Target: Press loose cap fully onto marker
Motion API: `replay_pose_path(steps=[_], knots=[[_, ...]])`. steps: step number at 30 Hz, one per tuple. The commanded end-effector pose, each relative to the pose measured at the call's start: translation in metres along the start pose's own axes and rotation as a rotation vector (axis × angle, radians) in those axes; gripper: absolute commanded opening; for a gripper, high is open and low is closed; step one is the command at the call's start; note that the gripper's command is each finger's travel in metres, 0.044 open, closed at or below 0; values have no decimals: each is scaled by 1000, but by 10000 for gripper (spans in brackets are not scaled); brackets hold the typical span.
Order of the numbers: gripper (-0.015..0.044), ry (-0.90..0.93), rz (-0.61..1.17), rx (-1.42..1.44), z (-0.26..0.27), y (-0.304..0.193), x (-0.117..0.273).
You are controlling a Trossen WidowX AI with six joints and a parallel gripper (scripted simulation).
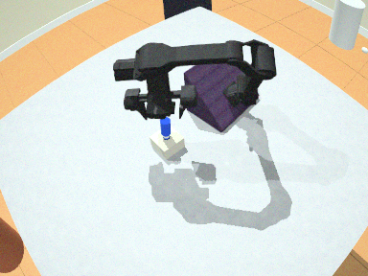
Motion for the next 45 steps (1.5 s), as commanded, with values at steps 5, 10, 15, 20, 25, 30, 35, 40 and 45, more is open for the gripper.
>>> replay_pose_path(steps=[5,10,15,20,25,30,35,40,45], knots=[[387,-3,1,-62,1,-2,27],[256,-2,-2,-526,3,-3,22],[125,0,-4,-859,4,-4,18],[0,0,-4,-859,4,-4,18],[0,0,-4,-859,4,-4,18],[0,0,-4,-859,4,-4,18],[0,0,-4,-859,4,-4,12],[0,0,-4,-859,4,-4,4],[0,0,-4,-859,4,-4,-3]])
Point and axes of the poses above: the point midway between the two fingers, 35 mm back from their tips, its own x axis back along the fingers, its own z axis across the jaws, y = z × x, the point moved 10 cm from there along x, back along the fingers, and after that the axes turned 13 degrees about -x, right-handed, at the moved point
